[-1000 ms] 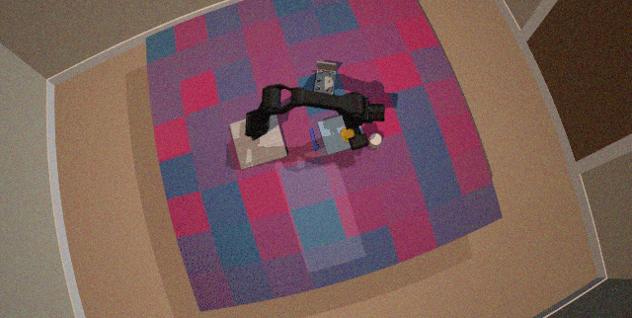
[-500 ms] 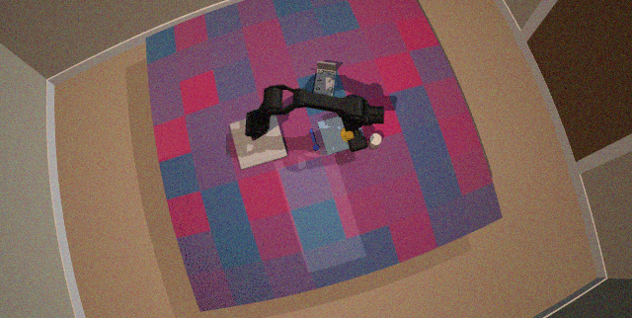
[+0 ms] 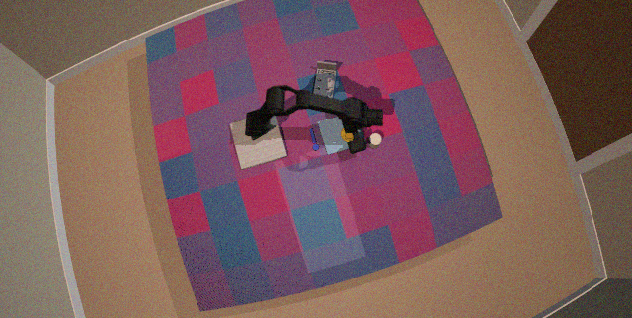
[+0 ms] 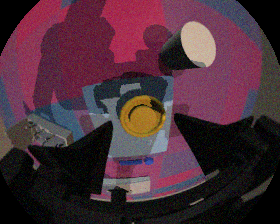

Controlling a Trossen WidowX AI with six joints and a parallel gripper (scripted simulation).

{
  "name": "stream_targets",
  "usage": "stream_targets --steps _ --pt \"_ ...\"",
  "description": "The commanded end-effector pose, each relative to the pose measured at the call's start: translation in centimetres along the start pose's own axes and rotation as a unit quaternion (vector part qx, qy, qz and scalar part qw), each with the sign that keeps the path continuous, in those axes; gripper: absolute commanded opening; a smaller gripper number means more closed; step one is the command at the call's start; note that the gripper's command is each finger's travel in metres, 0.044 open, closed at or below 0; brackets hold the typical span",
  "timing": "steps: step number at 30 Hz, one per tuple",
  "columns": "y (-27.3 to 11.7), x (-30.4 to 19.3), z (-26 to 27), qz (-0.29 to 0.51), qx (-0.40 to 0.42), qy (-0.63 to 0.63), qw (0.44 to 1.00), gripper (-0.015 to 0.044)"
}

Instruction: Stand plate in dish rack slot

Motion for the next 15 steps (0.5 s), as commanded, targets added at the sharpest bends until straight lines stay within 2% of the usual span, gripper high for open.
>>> stream_targets --steps 1,10,12,15 --pt "0.8 -0.1 0.0 0.002 -0.002 0.001 1.000 0.0400" --pt "2.0 -0.2 0.1 0.002 -0.002 0.001 1.000 0.0400" --pt "2.0 -0.2 0.1 0.002 -0.002 0.001 1.000 0.0351" --pt "2.0 -0.2 0.1 0.002 -0.002 0.001 1.000 0.0351"
Point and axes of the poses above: the point midway between the two fingers, 35 mm back from their tips, its own y axis out along the fingers, its own z axis across the jaws, x = y × z, the point moved 9 cm from there along -y, back along the fingers, and after that the axes turned 9 degrees about -y, right-handed, at the moved point
